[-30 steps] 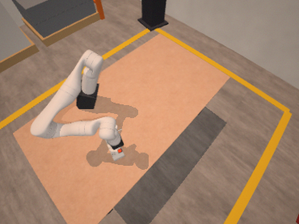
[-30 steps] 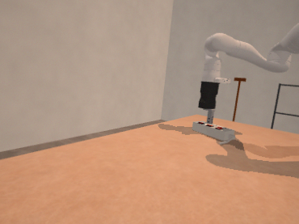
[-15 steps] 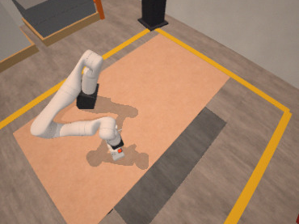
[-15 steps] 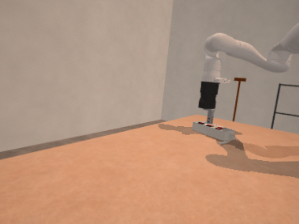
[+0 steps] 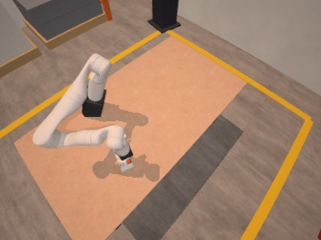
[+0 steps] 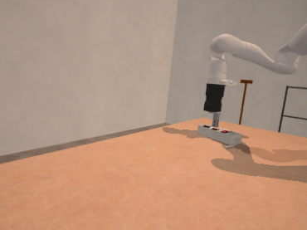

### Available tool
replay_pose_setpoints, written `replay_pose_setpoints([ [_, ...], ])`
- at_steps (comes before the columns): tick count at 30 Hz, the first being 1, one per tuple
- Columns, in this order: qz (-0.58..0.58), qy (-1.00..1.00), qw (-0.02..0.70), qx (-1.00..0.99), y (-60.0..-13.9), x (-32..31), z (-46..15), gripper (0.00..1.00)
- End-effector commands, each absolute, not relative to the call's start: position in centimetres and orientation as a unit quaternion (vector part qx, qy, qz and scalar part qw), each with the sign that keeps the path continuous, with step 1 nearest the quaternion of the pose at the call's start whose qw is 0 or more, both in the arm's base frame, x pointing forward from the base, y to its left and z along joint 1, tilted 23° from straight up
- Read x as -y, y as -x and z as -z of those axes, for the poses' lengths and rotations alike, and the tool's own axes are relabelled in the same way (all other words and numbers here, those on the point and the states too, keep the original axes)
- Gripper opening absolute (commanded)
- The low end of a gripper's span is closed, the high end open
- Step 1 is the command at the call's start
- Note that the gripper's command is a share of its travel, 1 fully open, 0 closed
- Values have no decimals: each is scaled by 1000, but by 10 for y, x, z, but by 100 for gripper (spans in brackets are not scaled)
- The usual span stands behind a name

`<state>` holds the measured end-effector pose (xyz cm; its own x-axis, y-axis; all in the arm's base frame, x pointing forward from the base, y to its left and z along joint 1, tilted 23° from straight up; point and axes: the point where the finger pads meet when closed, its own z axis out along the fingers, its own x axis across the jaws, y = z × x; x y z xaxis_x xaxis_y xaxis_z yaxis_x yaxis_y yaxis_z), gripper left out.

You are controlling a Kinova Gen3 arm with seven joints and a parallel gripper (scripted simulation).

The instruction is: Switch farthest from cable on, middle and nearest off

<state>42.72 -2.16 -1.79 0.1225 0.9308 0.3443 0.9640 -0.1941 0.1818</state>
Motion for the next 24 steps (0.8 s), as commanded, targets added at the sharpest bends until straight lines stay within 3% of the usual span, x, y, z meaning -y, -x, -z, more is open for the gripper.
replay_pose_setpoints([
  [1,194,748,42,633,-428,22,17,0],
  [24,194,748,42,633,-428,21,20,0],
])
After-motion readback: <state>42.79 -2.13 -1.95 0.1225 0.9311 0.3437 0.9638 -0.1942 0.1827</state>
